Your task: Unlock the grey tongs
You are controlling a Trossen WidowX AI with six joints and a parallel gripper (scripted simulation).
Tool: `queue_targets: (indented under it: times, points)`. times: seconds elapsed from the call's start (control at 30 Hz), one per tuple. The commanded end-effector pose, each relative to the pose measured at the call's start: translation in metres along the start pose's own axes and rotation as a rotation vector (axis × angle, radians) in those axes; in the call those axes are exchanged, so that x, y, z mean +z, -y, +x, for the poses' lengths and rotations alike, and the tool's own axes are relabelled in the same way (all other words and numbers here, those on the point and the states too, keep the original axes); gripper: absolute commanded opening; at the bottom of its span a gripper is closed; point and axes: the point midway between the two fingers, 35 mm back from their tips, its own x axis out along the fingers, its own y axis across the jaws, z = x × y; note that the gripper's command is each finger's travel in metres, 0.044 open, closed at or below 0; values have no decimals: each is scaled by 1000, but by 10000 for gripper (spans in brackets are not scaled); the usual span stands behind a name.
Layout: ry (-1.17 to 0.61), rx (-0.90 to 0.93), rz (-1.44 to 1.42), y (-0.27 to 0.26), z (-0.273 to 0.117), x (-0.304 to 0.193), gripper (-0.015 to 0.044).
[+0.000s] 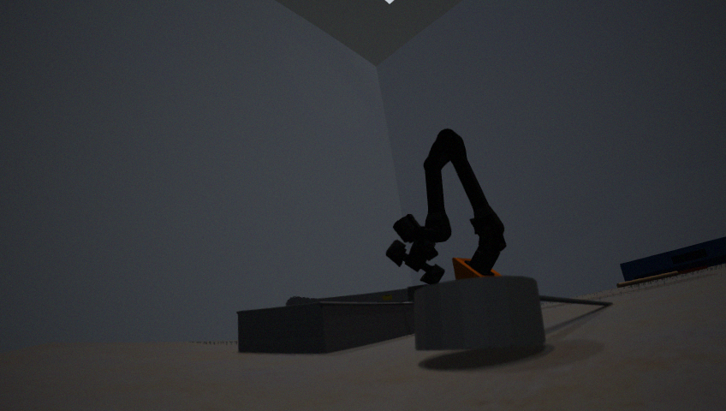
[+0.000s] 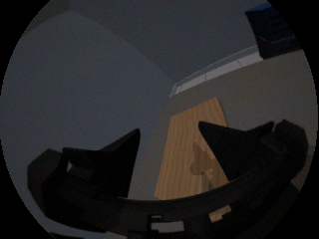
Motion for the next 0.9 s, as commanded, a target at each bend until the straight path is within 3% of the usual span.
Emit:
queue_targets:
  times: [0.0,0.17,0.5,0.87]
  points:
    - [-7,3,-20,-2,0,-2,426]
    - [-109,62,-353,-29,1,-29,440]
    - [-350,406,-1441,-103,-34,-119,440]
    - [-417,793,-2134,-135,-89,-176,440]
